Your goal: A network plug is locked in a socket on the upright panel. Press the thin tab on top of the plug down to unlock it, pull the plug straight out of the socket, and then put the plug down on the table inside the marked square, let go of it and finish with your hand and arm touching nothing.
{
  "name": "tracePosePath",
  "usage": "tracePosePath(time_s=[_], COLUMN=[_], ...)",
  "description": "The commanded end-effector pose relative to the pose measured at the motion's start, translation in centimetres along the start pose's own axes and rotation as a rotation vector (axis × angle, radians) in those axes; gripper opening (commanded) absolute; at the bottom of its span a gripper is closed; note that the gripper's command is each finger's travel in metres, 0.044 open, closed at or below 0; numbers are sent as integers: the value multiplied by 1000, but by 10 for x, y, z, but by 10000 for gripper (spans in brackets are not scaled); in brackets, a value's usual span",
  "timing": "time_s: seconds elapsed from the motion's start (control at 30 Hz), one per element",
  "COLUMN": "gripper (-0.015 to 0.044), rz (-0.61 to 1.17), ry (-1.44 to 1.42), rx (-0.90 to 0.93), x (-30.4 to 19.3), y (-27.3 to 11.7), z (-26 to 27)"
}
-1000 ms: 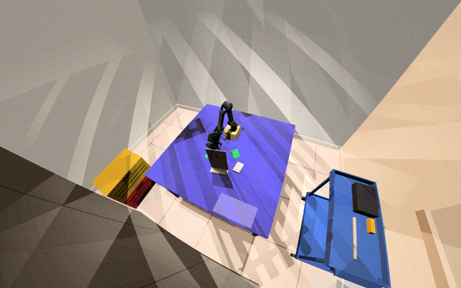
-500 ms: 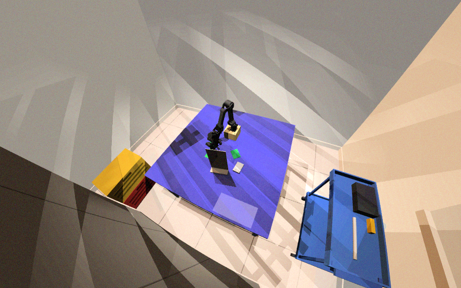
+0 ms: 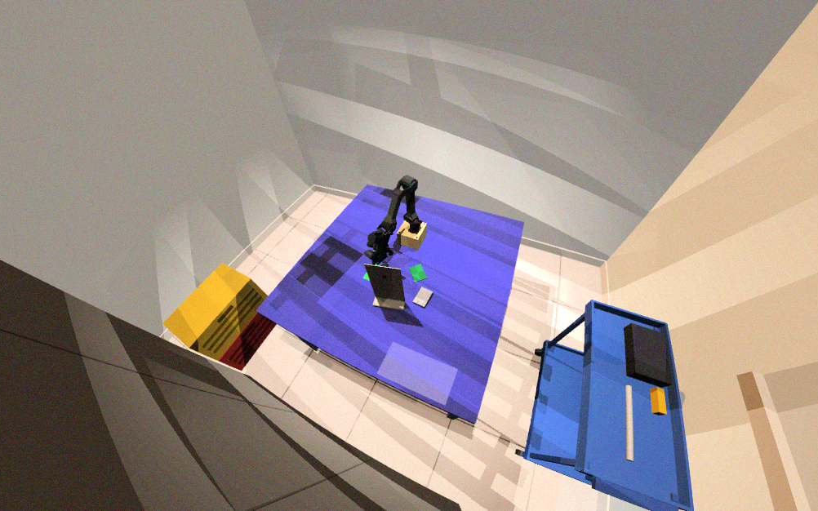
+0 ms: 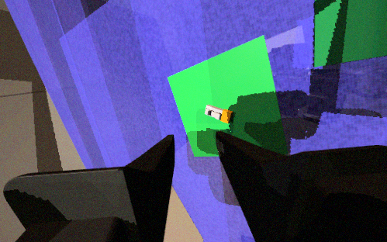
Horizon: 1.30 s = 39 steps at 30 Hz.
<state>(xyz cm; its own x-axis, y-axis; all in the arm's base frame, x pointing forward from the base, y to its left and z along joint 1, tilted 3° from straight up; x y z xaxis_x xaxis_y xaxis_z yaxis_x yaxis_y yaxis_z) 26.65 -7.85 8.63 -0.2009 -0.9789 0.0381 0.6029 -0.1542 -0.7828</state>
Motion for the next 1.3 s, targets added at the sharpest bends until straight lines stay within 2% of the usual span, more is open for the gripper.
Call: tracePosePath(time_s=[0.0, 1.27], gripper=[156, 156], rz=[3, 0], ry=[-6, 0], rx=[8, 1], x=[0, 3], y=[-7, -48], z=[5, 29])
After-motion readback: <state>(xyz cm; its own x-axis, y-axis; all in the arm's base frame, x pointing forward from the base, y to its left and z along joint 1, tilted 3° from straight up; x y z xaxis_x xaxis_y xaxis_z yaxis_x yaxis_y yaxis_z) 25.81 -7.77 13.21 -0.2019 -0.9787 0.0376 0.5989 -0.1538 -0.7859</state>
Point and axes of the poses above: the point midway between the two fingers, 35 mm back from their tips, its own y axis out along the fingers, its own z axis across the jaws, x = y × z, the point moved 8 cm from there along -y, back along the fingers, and after that the axes turned 6 degrees about -y, right-handed, at the moved point
